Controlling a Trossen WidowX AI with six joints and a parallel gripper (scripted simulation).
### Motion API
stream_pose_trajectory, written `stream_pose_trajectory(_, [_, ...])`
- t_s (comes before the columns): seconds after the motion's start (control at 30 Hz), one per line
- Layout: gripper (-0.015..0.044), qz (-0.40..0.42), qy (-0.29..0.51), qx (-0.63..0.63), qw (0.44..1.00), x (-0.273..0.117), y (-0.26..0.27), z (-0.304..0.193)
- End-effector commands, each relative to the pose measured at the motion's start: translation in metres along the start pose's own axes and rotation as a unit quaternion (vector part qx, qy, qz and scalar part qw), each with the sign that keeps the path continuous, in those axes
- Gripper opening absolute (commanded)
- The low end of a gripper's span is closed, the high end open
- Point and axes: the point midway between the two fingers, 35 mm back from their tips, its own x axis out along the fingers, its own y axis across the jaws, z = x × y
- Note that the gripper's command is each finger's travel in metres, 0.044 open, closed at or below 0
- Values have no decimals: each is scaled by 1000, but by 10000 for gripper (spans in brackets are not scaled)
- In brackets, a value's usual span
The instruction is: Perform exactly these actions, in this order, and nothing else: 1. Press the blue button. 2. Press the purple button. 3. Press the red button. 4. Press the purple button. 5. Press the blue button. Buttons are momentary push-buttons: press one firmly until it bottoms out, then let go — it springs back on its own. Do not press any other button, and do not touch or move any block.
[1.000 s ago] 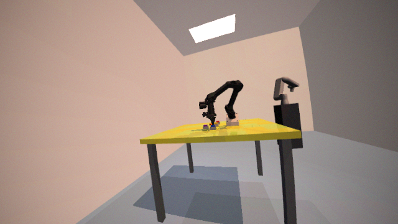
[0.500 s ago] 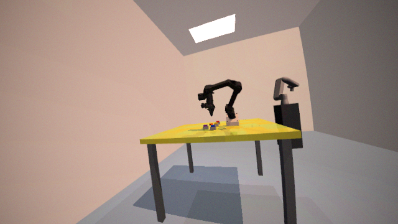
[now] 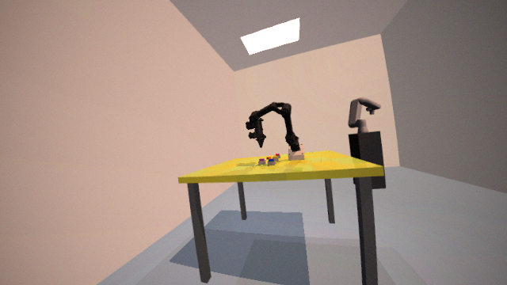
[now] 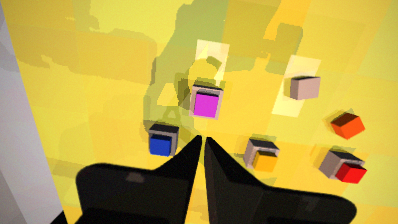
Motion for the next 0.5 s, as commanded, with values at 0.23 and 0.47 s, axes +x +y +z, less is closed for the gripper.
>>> stream_pose_trajectory(0.23, [20,-2,-4,-8,1000,60,-4,6])
stream_pose_trajectory(0.47, [20,-2,-4,-8,1000,66,-4,6])
